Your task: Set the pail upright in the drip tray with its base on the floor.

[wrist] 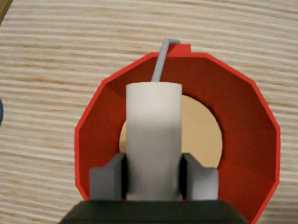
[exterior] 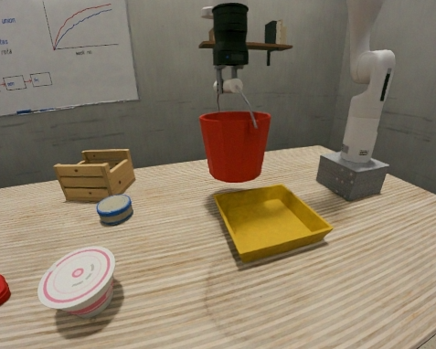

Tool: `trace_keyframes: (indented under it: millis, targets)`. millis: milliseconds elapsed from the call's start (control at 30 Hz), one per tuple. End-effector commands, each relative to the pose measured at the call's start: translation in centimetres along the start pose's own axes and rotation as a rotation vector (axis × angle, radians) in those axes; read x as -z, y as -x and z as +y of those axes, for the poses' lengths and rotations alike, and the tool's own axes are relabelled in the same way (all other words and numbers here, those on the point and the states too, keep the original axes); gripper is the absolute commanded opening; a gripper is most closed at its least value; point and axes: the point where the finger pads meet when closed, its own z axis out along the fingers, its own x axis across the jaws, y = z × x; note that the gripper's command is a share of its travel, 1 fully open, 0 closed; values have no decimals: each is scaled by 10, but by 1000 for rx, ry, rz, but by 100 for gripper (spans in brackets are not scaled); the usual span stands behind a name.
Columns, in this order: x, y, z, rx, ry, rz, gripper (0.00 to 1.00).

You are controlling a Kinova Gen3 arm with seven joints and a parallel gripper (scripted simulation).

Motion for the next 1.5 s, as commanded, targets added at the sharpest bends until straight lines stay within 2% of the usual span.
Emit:
trace_keyframes:
  millis: [0,800,1467]
  targets:
    - [1,0,7,0,-1,-2,0]
    - [1,-5,70,0,-1,-2,0]
    - [1,-8,107,0,-1,-2,0]
